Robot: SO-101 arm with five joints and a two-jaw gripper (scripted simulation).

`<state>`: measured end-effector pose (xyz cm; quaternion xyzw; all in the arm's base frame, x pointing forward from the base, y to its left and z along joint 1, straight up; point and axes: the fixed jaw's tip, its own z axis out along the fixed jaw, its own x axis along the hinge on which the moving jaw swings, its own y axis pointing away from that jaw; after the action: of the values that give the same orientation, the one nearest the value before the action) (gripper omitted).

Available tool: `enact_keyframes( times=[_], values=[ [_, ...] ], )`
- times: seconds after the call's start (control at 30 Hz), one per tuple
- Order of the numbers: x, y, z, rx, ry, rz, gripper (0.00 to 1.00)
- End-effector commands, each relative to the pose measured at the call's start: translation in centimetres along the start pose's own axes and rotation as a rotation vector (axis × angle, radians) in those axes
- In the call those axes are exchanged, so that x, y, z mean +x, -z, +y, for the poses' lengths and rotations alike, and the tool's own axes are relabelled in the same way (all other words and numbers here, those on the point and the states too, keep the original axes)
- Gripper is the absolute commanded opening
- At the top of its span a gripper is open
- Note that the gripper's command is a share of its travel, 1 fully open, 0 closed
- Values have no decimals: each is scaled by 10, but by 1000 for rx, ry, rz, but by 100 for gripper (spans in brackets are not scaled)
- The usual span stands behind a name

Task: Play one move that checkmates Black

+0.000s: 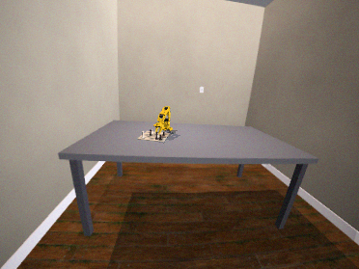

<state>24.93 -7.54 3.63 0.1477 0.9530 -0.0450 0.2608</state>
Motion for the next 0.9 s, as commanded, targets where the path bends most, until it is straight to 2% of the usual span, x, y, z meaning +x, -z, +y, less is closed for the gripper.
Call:
enact_keyframes(
  times=[0.0, 0.33, 0.87],
  values=[
    [-4, 3, 3, -6, 4, -16, 0],
    [-13, 7, 2, -6, 3, -16, 0],
    [-12, 5, 3, -6, 3, -16, 0]
  ],
)
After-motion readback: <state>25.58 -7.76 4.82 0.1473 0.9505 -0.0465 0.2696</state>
